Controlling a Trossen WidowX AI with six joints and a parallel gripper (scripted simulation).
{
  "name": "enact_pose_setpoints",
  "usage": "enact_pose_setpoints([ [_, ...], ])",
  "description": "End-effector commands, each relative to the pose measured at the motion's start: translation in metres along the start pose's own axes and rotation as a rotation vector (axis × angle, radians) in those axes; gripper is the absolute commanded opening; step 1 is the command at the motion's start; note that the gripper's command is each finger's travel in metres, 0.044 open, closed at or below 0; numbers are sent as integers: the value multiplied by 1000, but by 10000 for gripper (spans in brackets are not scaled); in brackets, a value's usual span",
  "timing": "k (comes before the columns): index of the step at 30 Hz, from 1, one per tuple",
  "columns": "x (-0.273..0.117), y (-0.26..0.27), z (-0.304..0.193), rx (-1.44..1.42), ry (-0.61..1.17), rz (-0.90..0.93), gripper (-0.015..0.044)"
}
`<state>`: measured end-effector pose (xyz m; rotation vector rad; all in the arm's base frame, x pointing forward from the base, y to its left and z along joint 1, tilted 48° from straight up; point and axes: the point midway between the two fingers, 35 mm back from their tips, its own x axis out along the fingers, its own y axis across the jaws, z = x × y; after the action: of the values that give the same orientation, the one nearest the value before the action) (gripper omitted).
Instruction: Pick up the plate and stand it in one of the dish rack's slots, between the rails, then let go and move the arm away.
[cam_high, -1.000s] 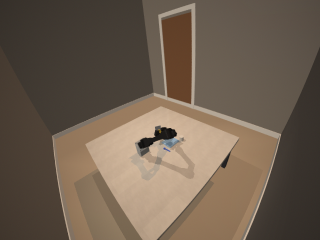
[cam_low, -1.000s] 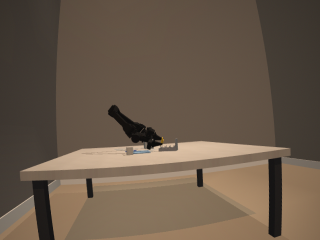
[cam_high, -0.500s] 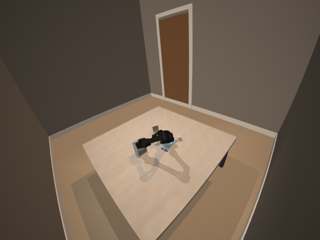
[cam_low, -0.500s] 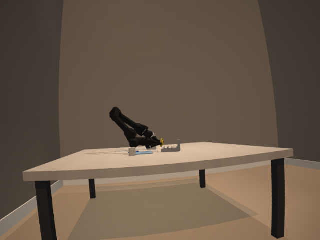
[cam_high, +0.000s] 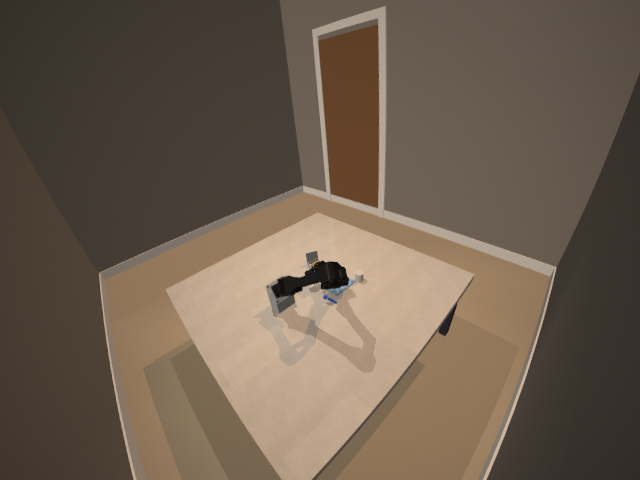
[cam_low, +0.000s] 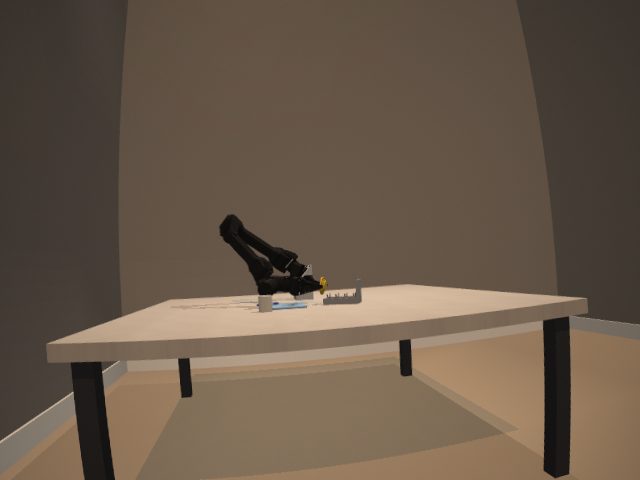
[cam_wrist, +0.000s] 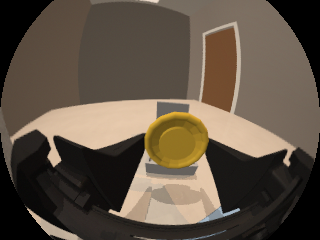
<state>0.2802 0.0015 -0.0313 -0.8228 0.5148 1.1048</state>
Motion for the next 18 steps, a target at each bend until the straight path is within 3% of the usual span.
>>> enact_pose_setpoints([
  [1,9,0,2,3,-3,3,0],
  [18,26,-1,3,-3,-3,-2,0],
])
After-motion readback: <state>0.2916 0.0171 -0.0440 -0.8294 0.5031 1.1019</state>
